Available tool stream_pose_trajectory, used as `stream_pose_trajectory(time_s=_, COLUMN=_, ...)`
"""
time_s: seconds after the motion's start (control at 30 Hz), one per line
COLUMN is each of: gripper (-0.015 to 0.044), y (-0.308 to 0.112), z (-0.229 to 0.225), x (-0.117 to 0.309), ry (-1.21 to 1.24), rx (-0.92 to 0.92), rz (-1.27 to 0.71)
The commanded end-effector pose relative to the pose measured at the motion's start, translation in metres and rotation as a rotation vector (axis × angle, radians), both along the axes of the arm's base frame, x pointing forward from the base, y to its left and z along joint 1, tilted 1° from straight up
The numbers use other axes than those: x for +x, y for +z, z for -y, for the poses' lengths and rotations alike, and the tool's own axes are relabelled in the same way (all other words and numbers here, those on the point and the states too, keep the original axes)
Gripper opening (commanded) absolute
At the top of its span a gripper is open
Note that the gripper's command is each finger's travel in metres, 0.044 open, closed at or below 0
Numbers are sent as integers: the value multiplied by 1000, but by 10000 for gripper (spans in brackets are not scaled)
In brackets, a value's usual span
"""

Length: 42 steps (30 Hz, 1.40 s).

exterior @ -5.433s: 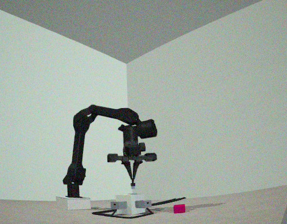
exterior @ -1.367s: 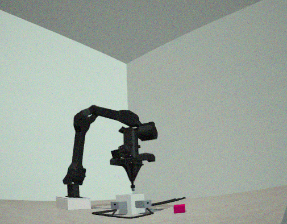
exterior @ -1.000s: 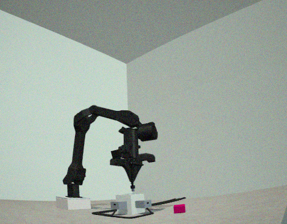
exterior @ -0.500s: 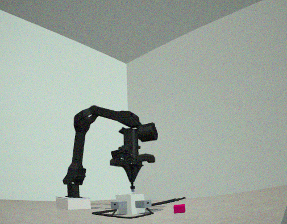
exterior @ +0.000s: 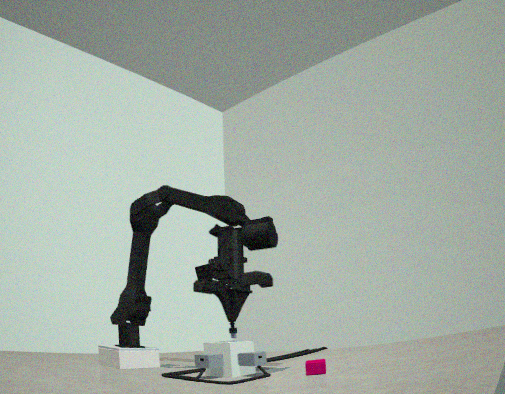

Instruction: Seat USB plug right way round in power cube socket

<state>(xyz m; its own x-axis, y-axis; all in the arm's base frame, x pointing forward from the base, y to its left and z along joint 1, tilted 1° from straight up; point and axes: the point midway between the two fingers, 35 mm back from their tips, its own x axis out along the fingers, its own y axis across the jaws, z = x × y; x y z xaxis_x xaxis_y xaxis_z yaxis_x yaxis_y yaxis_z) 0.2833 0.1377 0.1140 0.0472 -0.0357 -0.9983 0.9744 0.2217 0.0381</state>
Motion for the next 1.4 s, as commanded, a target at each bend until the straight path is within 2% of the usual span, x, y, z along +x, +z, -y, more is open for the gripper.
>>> stream_pose_trajectory(time_s=0.0, gripper=0, y=-1, z=1, x=0, ry=-3, rx=-5, rz=2)
stream_pose_trajectory(time_s=1.37, gripper=0, y=-6, z=0, x=0, ry=-3, rx=-5, rz=2)
